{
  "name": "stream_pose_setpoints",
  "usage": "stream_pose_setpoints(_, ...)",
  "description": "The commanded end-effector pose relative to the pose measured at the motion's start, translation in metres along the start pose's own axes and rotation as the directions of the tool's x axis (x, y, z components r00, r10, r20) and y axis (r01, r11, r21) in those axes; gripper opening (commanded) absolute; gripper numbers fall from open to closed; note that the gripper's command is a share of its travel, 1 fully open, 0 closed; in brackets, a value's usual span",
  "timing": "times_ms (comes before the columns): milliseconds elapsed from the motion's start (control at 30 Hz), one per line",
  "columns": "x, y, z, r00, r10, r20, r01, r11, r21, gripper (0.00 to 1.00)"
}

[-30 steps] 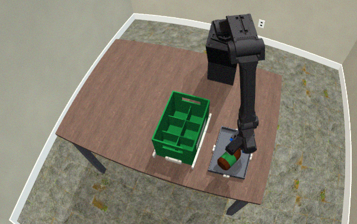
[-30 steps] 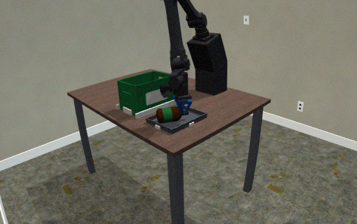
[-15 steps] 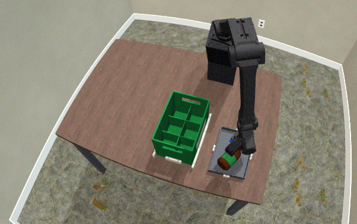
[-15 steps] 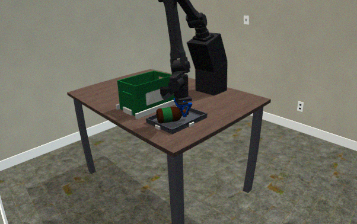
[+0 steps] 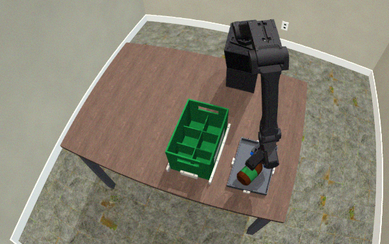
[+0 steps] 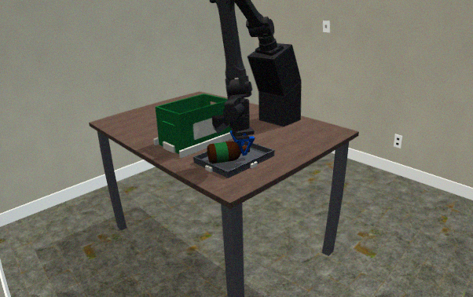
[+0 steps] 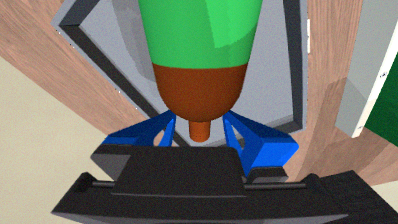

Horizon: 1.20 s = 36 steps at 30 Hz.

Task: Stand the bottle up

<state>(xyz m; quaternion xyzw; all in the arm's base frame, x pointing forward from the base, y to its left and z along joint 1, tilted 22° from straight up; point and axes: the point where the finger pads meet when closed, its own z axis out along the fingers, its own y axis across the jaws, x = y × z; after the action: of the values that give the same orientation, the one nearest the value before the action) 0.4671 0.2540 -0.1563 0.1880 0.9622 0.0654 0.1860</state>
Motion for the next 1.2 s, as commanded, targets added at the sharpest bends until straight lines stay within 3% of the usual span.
stream_pose_setpoints(0,0.0001,-0.0044,0.0112,1.000,-0.004,-0.003,0.004,1.000,0.003,0.61)
stream_pose_setpoints(867,0.0001,-0.0044,0.0112,1.000,-0.004,-0.003,0.004,1.000,0.003,0.61)
stream_pose_setpoints(900,0.0001,-0.0044,0.0112,1.000,-0.004,-0.003,0.004,1.000,0.003,0.00)
stream_pose_setpoints(1167,-0.0018,-0.0052,0.0113,1.000,0.004,0.001,-0.004,1.000,0.005,0.00)
